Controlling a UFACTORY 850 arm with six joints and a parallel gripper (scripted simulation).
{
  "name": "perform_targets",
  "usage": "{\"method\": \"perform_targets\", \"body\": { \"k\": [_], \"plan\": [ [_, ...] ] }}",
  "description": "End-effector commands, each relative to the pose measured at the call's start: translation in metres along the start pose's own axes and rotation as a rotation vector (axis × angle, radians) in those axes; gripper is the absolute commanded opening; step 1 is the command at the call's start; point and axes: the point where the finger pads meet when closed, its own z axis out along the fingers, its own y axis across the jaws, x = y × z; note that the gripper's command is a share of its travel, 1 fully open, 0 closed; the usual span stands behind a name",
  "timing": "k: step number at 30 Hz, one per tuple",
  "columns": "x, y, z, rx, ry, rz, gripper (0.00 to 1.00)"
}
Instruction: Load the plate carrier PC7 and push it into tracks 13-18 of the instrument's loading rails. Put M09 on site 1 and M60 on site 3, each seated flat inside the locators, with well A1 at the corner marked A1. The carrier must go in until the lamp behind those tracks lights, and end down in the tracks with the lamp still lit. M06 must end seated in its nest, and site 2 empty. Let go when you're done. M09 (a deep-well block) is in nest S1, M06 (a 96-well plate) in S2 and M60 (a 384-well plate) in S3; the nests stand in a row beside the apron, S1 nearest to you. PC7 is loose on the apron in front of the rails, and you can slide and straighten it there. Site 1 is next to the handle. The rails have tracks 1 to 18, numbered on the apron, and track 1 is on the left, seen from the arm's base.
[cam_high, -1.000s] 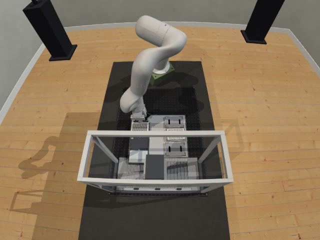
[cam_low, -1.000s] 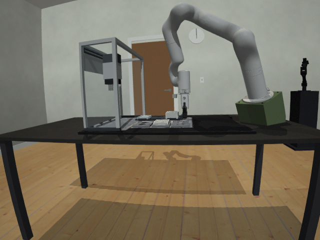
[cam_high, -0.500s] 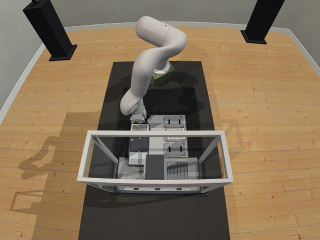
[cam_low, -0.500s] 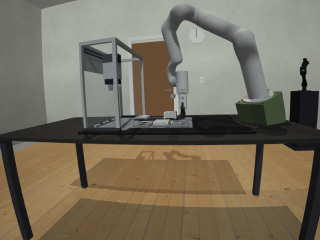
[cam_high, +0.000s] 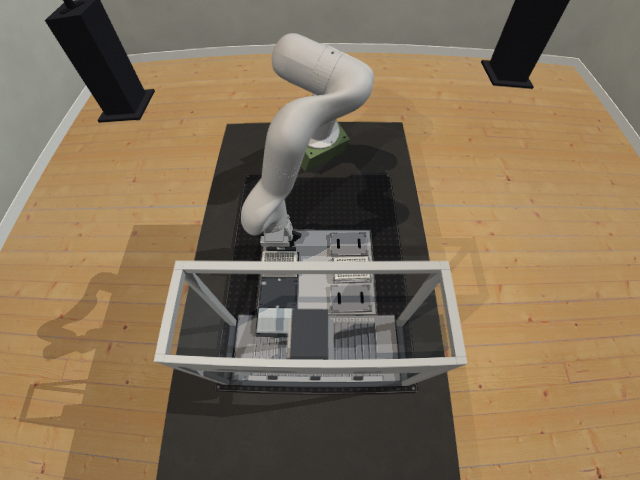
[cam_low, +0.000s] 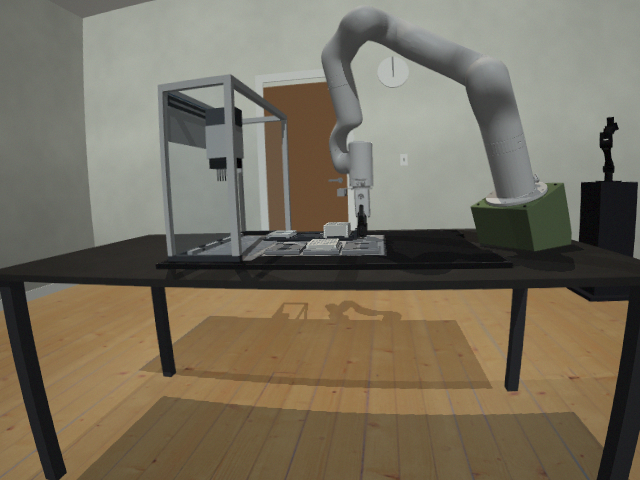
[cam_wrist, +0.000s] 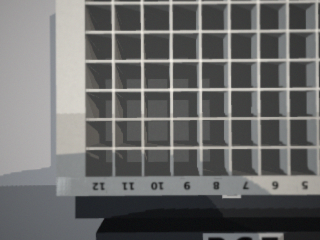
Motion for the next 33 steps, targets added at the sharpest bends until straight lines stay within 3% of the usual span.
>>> {"method": "perform_targets", "body": {
  "k": [1, 33],
  "plan": [
    [0.006, 0.000, 0.000, 0.000, 0.000, 0.000, 0.82],
    [0.034, 0.000, 0.000, 0.000, 0.000, 0.000, 0.82]
  ]
}}
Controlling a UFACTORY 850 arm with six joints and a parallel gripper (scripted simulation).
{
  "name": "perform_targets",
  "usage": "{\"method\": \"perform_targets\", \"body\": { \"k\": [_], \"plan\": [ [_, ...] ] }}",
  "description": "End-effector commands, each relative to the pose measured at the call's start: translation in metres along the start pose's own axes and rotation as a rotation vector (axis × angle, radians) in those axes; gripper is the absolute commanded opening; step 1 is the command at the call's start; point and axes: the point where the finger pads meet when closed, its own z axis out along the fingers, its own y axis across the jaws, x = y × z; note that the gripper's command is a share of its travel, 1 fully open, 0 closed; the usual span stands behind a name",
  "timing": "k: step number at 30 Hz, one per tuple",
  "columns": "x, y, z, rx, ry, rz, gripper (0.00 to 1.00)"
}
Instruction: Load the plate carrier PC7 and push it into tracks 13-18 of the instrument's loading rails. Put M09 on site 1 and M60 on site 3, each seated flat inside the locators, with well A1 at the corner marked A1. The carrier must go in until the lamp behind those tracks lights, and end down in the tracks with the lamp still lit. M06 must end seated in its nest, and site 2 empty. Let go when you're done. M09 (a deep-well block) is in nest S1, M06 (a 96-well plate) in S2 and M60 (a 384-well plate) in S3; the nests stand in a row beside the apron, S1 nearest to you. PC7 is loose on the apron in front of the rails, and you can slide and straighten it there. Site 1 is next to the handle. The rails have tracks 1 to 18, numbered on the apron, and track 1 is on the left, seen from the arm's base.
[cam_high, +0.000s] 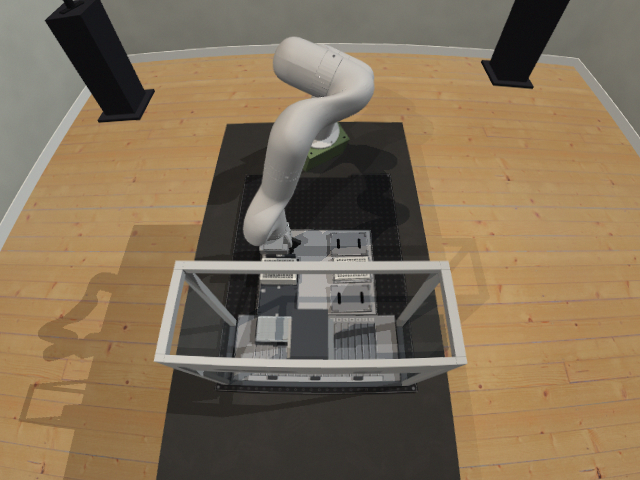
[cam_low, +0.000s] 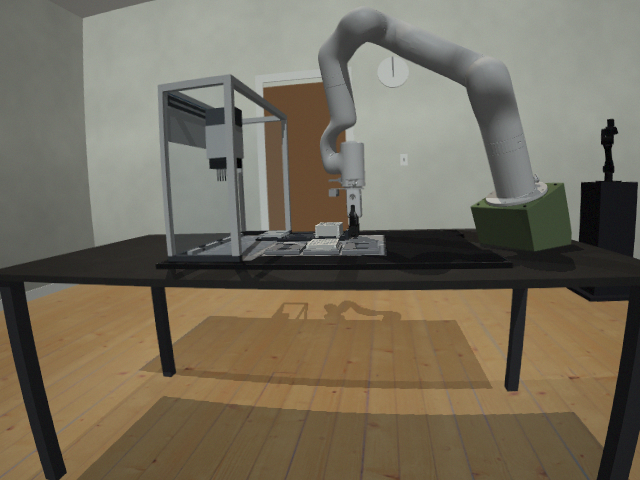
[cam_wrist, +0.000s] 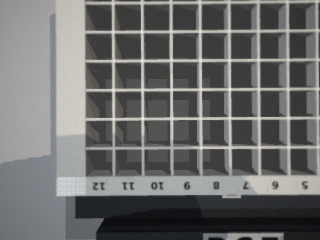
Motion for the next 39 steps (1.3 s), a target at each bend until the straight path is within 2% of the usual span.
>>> {"method": "perform_targets", "body": {
  "k": [1, 39],
  "plan": [
    [0.006, 0.000, 0.000, 0.000, 0.000, 0.000, 0.82],
    [0.040, 0.000, -0.001, 0.000, 0.000, 0.000, 0.82]
  ]
}}
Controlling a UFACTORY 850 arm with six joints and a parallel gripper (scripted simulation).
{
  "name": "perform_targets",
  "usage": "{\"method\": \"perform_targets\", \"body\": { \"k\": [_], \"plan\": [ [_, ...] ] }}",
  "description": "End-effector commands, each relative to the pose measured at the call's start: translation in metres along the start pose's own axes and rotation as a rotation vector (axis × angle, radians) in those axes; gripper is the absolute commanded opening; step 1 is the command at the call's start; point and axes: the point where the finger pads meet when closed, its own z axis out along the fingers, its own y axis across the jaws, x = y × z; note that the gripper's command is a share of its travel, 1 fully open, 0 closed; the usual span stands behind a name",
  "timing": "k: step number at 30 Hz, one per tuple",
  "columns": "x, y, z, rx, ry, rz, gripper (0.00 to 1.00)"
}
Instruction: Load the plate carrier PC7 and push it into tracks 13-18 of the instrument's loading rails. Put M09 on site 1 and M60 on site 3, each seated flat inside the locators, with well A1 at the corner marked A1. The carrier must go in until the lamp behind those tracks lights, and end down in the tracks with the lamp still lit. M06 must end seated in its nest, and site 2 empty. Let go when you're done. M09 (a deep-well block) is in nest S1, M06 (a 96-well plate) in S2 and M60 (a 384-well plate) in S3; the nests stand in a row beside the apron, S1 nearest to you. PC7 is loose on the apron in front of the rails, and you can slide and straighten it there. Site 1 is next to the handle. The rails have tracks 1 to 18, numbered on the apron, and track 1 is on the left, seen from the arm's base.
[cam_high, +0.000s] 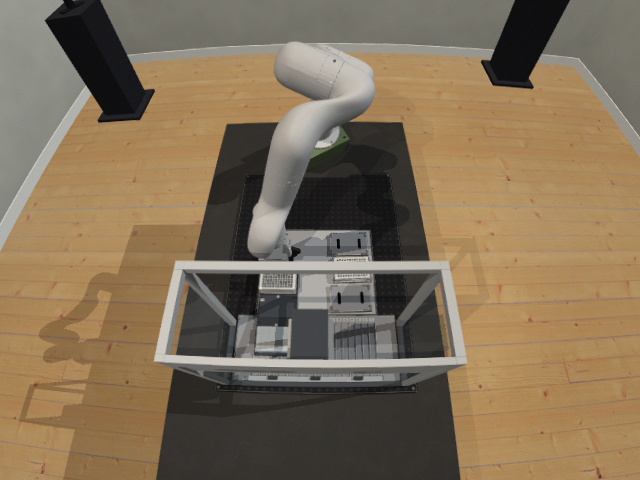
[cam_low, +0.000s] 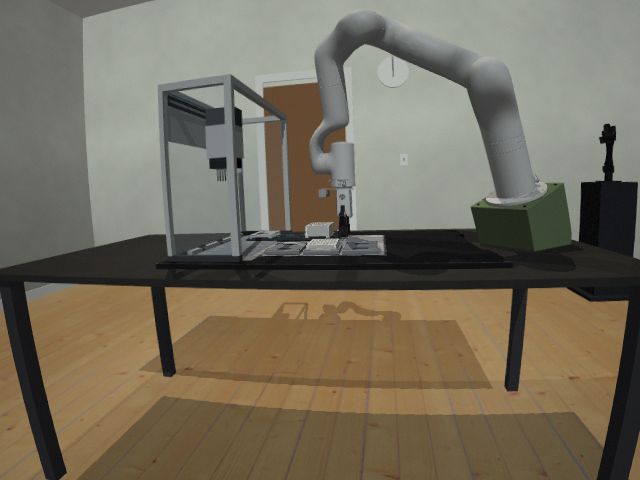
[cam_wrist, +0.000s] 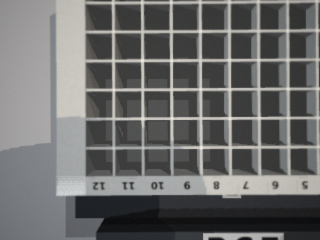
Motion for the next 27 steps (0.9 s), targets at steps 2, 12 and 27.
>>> {"method": "perform_targets", "body": {
  "k": [2, 12, 27],
  "plan": [
    [0.007, 0.000, -0.001, 0.000, 0.000, 0.000, 0.82],
    [0.016, 0.000, -0.001, 0.000, 0.000, 0.000, 0.82],
    [0.029, 0.000, -0.001, 0.000, 0.000, 0.000, 0.82]
  ]
}}
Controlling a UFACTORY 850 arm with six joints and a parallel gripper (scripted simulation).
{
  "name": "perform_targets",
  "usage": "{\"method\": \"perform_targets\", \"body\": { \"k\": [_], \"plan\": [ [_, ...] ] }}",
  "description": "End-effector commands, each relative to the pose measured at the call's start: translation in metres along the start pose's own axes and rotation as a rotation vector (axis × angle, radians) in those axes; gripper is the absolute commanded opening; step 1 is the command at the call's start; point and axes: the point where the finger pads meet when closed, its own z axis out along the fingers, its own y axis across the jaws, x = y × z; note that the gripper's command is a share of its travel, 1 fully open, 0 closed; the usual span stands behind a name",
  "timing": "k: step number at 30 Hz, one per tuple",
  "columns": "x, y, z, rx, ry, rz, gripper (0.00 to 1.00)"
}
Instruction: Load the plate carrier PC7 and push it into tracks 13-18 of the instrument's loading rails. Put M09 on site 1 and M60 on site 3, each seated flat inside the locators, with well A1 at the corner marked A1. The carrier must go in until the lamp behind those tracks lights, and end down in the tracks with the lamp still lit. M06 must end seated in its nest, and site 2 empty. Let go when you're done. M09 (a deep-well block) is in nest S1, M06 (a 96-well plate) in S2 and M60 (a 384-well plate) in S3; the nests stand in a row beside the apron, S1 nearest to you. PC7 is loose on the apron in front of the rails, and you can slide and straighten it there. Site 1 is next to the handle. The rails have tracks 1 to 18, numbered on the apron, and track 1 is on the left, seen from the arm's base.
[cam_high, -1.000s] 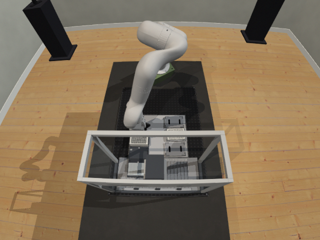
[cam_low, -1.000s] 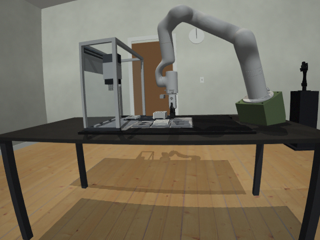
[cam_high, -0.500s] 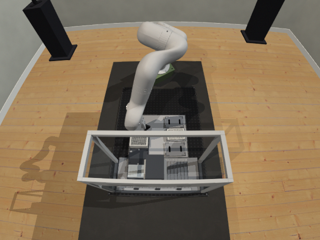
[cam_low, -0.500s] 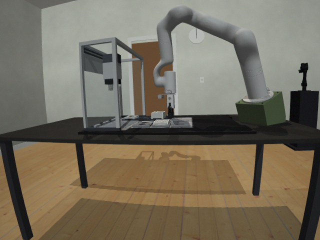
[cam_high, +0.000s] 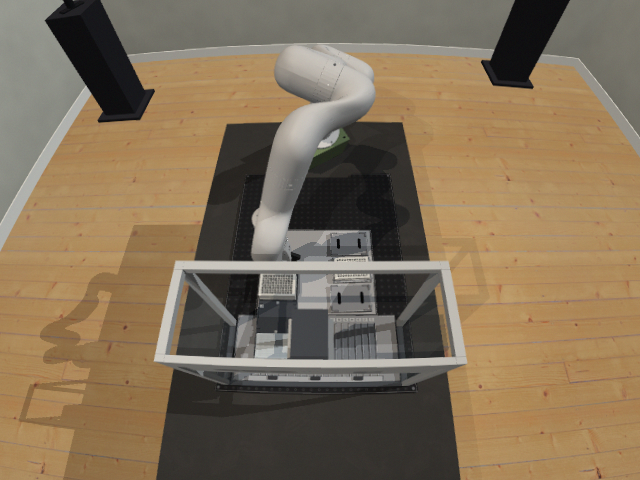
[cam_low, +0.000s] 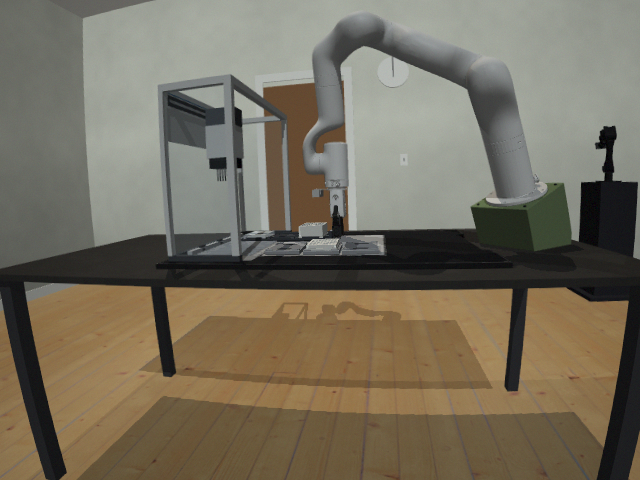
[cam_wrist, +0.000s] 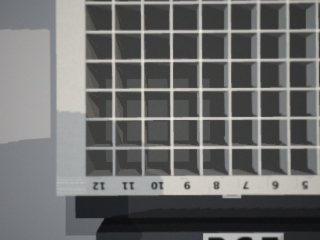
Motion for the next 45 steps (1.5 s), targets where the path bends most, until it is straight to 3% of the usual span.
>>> {"method": "perform_targets", "body": {
  "k": [1, 45],
  "plan": [
    [0.006, 0.000, -0.001, 0.000, 0.000, 0.000, 0.82],
    [0.034, 0.000, -0.001, 0.000, 0.000, 0.000, 0.82]
  ]
}}
